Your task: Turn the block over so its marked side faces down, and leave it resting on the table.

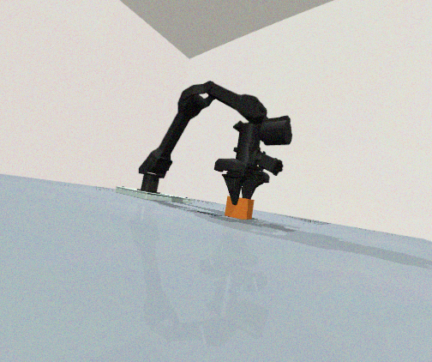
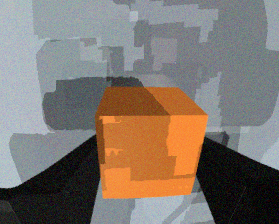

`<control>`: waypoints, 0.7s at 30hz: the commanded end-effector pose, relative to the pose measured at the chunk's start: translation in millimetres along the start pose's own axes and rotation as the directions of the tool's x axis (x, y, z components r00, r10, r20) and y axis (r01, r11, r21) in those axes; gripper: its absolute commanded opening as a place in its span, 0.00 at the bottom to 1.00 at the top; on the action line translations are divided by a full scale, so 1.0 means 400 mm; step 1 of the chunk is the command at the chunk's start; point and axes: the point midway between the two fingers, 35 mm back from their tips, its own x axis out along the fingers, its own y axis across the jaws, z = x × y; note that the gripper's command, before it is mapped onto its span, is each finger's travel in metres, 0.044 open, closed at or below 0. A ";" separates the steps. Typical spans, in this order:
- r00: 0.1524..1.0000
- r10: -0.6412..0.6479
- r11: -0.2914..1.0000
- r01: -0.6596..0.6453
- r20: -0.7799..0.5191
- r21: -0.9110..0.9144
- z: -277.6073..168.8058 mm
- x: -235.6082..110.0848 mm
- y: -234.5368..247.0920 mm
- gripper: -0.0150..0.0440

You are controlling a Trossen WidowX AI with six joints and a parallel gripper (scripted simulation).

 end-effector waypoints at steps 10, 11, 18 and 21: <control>1.000 0.001 1.000 -0.001 -0.005 0.000 -0.003 0.005 0.000 0.49; 1.000 0.001 1.000 -0.001 -0.005 0.000 -0.003 0.005 0.000 0.47; 1.000 0.001 1.000 -0.001 -0.005 0.000 -0.002 -0.017 0.000 0.30; 1.000 0.001 1.000 -0.001 -0.005 0.000 -0.002 -0.061 0.000 0.25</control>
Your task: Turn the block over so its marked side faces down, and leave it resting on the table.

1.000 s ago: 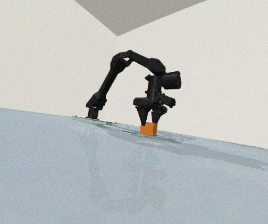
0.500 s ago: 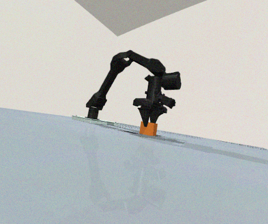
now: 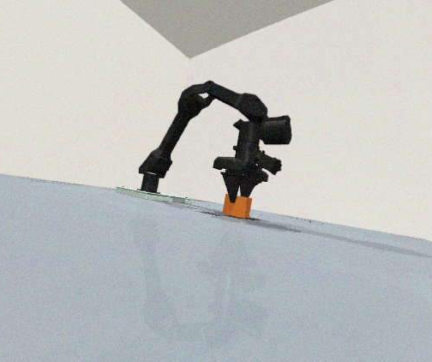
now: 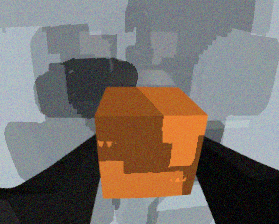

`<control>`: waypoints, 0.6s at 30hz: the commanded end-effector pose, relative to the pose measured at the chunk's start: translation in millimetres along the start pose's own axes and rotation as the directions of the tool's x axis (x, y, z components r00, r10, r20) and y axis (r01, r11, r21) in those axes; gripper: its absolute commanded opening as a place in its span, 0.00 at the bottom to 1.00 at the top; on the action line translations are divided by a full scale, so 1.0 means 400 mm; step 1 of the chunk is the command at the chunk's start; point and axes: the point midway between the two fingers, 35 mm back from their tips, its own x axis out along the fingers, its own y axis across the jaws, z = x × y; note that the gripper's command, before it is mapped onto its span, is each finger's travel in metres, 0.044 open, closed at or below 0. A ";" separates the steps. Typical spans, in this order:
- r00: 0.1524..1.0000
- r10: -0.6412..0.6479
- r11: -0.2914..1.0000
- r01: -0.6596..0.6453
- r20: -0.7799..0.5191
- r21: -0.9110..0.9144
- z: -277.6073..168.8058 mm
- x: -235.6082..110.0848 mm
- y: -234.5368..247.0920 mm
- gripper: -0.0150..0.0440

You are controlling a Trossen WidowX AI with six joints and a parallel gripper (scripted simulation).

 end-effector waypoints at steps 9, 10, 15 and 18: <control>0.999 0.001 1.000 -0.001 0.043 0.000 0.010 -0.056 0.000 0.25; 0.998 0.001 1.000 -0.001 0.058 0.000 0.011 -0.054 0.000 0.25; 0.992 0.001 1.000 -0.001 0.128 -0.001 0.015 -0.049 0.000 0.25; 0.986 0.001 1.000 -0.001 0.168 0.000 0.016 -0.045 0.001 0.25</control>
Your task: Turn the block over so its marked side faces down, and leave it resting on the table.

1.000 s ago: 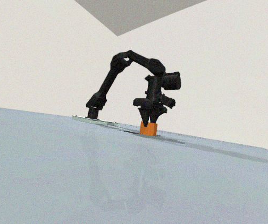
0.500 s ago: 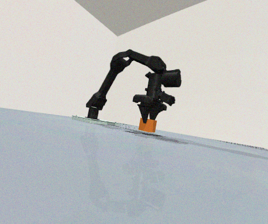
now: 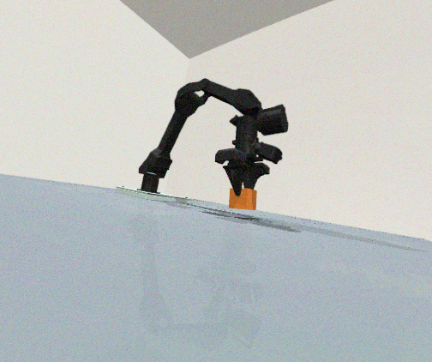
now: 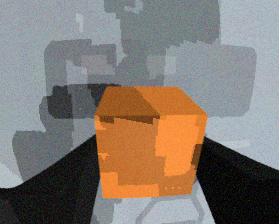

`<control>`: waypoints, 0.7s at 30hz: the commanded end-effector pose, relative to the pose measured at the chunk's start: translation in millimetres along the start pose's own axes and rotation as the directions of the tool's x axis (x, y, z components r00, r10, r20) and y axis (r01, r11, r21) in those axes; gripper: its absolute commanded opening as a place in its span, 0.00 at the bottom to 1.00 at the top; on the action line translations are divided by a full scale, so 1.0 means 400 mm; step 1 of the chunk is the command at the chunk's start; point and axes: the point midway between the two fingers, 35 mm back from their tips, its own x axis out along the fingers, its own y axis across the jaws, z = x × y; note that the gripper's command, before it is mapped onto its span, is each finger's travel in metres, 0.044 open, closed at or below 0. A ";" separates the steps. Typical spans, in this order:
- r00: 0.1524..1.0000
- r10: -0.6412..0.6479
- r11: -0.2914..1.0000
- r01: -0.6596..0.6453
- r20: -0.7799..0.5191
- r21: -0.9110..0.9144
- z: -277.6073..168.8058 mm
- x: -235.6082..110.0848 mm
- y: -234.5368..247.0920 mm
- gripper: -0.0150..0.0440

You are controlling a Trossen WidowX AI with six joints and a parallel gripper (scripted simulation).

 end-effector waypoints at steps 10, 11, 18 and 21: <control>0.983 -0.001 1.000 0.000 0.182 0.003 -0.004 0.006 0.000 0.25; 0.981 -0.001 1.000 0.000 0.196 0.003 -0.005 0.006 0.000 0.25; 0.956 -0.001 1.000 0.001 0.292 0.002 -0.010 0.006 0.000 0.25; 0.943 -0.002 1.000 0.001 0.332 0.002 -0.013 0.005 0.000 0.25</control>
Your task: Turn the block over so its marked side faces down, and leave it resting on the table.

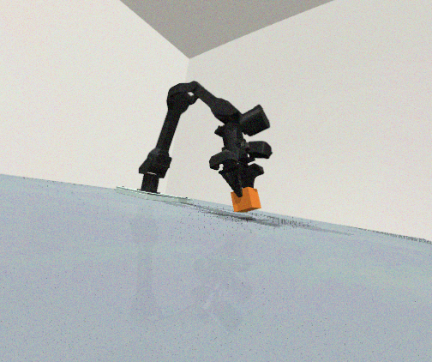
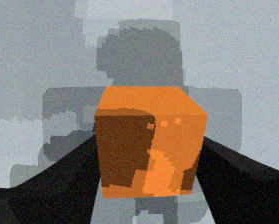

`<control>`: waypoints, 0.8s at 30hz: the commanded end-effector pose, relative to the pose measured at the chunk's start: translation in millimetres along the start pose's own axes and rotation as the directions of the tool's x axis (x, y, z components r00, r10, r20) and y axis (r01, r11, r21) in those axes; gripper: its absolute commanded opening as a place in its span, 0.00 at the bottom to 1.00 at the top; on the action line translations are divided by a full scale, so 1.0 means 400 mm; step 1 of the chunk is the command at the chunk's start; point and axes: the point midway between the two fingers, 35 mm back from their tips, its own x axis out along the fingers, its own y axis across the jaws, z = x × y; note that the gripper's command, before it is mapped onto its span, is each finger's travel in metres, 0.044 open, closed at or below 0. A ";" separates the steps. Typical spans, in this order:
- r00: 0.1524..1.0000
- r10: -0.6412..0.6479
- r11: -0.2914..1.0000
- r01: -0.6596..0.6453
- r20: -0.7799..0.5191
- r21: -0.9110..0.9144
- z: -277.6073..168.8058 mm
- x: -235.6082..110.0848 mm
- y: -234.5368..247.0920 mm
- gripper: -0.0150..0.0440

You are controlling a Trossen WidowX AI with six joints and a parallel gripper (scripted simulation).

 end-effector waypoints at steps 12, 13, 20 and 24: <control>0.988 -0.005 1.000 0.005 0.151 0.003 -0.008 -0.001 -0.001 0.25; 0.986 -0.005 1.000 0.005 0.167 0.003 -0.007 0.005 -0.001 0.25; 0.960 -0.006 1.000 0.006 0.279 0.002 -0.004 0.043 -0.001 0.25; 0.940 -0.006 1.000 0.006 0.340 0.001 -0.006 0.058 -0.001 0.25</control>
